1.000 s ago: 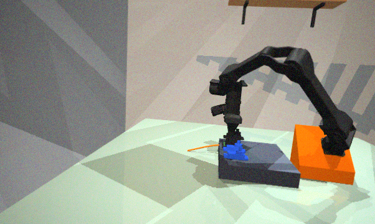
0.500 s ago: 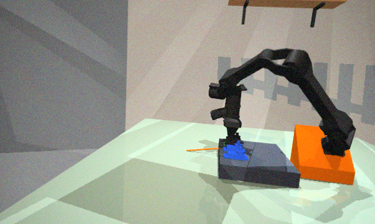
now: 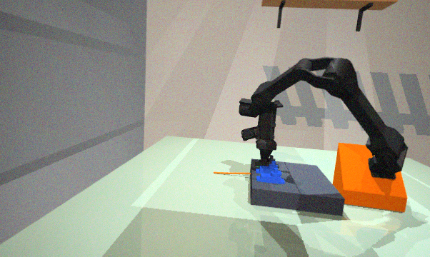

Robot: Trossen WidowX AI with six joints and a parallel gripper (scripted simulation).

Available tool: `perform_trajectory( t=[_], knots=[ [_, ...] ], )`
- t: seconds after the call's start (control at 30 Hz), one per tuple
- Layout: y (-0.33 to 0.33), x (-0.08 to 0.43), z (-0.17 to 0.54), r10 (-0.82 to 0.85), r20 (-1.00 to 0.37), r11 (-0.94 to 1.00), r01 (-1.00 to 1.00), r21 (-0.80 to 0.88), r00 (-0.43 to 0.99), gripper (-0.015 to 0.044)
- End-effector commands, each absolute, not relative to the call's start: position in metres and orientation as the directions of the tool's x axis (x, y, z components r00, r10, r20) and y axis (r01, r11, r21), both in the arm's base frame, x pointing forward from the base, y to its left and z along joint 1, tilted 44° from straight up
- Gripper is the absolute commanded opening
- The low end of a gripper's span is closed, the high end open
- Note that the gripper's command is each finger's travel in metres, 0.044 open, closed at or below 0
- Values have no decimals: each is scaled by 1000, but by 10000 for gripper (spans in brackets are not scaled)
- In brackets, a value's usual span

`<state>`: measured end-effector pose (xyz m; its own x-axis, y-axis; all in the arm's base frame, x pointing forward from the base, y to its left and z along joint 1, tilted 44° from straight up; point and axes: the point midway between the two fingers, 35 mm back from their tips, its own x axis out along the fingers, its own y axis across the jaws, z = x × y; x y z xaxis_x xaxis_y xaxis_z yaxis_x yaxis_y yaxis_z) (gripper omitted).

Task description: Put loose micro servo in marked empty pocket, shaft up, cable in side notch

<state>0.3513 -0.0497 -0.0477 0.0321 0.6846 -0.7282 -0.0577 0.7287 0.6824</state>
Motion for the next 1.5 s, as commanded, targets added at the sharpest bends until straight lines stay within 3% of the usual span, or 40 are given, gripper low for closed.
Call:
perform_trajectory(
  t=[0.0, 0.1, 0.5, 0.63, 0.83, 1.47],
  knots=[
    [-50, 351, -48, 687, -726, 727, -53, 685, 36, 131],
    [-50, 351, -48, 687, -726, 727, -53, 685, 36, 188],
    [-74, 344, -23, 685, -727, 728, -52, 684, 35, 188],
    [-88, 322, -17, 683, -729, 730, -43, 682, 36, 293],
    [-120, 240, 15, 683, -730, 731, -47, 681, 30, 440],
    [-155, 237, 52, 683, -730, 731, -39, 682, 38, 440]
  ],
)
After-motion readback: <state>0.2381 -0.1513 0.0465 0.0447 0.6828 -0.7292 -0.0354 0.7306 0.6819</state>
